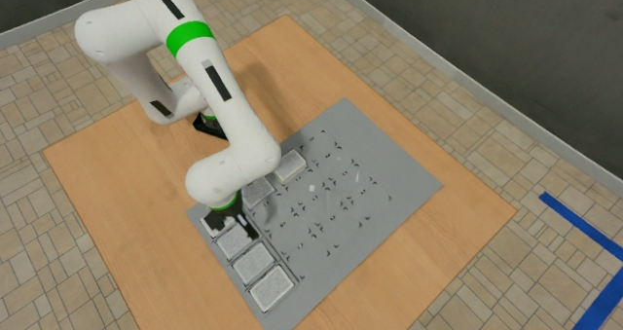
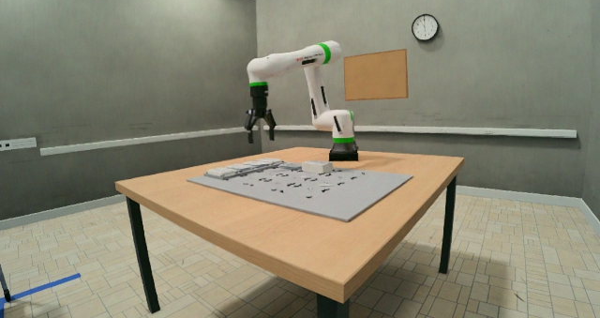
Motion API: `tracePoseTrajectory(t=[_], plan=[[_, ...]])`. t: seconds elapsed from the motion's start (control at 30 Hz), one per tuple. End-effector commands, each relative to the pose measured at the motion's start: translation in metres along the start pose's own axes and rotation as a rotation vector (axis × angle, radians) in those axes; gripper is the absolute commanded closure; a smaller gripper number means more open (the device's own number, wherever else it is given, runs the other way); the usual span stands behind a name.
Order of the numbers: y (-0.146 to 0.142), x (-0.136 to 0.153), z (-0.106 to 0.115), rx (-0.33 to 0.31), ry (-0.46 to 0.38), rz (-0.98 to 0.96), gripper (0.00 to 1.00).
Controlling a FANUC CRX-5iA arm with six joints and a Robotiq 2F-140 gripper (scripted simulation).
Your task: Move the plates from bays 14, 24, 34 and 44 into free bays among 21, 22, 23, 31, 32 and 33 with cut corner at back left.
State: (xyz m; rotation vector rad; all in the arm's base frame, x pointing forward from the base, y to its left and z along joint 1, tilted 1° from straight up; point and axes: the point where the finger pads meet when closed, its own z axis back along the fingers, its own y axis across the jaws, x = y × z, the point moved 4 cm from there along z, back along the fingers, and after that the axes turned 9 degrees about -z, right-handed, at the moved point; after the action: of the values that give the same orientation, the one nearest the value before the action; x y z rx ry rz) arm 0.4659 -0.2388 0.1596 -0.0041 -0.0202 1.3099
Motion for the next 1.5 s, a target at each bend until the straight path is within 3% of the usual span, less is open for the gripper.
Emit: tracePoseTrajectory(t=[0.0,0.53,1.47], plan=[[0.001,0.008,0.000,-0.002,0.001,0.000,0.00],[0.009,0.063,-0.005,-0.002,0.001,0.000,0.00],[0.010,0.064,-0.005,-0.002,0.001,0.000,0.00]])
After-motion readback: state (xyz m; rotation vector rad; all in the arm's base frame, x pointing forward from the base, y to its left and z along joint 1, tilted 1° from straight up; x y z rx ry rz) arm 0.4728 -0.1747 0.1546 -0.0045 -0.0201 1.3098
